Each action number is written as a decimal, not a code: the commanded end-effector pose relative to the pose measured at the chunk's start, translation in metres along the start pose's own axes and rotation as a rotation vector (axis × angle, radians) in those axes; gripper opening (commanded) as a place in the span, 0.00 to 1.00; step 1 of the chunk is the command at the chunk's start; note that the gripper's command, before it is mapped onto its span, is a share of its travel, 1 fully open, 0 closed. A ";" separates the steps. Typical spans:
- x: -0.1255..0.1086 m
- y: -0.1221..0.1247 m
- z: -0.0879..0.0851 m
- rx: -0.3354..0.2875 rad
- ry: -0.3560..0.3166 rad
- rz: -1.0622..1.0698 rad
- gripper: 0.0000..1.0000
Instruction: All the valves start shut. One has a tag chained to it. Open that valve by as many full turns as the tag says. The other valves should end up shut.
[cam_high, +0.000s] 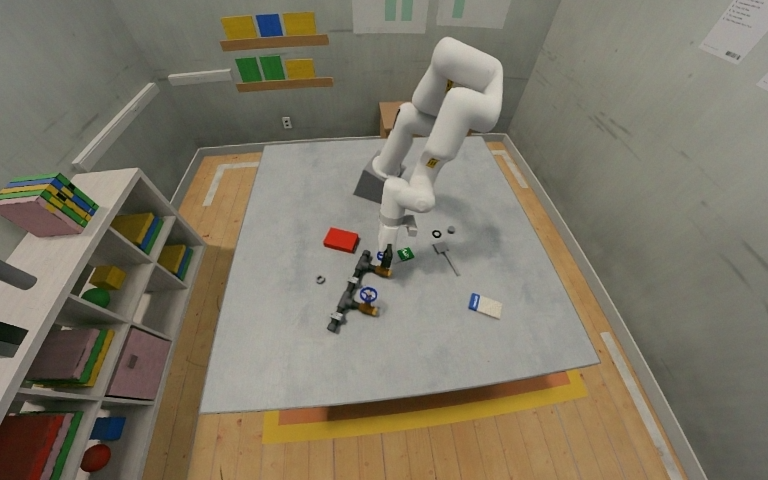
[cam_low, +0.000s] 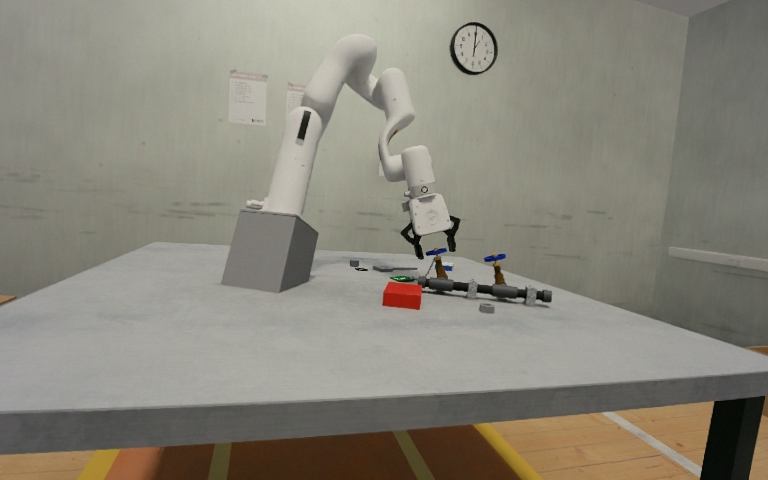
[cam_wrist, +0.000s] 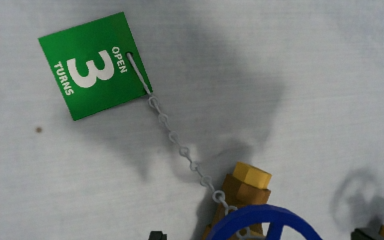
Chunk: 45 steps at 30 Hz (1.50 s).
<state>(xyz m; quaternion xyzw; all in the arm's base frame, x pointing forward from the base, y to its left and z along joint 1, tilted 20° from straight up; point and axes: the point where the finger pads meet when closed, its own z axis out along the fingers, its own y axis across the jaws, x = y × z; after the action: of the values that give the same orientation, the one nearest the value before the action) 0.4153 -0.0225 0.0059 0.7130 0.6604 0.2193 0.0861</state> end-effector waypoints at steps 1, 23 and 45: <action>0.000 0.001 0.000 -0.002 0.000 0.017 1.00; 0.000 0.001 0.000 -0.002 0.001 0.760 1.00; 0.000 0.001 0.000 -0.076 0.021 1.738 1.00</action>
<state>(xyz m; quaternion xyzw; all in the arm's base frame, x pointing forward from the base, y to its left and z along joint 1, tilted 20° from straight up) 0.4152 -0.0224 0.0059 0.9637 -0.0161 0.2592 -0.0616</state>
